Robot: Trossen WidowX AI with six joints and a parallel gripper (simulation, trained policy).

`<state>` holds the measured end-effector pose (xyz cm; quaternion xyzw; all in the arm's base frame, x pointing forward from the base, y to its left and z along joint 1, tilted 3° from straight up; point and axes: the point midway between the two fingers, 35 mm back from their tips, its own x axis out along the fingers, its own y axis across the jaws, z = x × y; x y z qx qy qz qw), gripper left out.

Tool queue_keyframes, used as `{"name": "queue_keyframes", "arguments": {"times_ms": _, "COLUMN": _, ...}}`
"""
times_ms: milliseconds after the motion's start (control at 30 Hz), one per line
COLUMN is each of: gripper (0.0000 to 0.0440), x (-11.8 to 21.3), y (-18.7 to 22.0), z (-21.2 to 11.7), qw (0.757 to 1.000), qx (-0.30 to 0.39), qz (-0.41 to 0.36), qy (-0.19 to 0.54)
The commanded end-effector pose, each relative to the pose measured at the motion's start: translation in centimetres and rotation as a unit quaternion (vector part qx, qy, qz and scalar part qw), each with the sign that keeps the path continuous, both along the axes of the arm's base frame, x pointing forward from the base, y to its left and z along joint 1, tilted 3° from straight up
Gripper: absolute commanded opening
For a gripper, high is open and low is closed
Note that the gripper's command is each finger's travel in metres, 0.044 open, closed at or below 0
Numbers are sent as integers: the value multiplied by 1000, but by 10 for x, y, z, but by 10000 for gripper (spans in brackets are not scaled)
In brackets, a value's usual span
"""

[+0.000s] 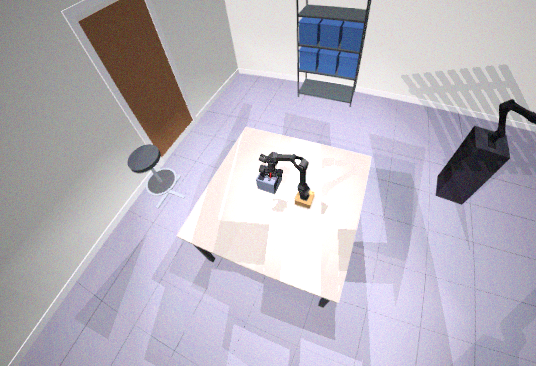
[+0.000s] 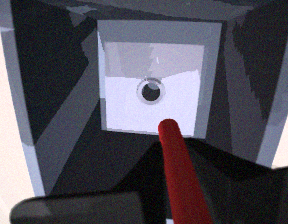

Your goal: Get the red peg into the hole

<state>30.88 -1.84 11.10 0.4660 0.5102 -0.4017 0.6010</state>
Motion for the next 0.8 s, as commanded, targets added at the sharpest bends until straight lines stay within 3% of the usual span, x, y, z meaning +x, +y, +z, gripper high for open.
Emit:
{"name": "queue_keyframes", "arguments": {"times_ms": 0, "gripper": 0, "x": 2, "y": -2, "z": -14, "qw": 1000, "qx": 7, "qz": 4, "qy": 11}}
{"name": "queue_keyframes", "arguments": {"times_ms": 767, "gripper": 1, "x": 21, "y": -9, "z": -63, "qw": 999, "qx": 11, "qz": 40, "qy": 24}}
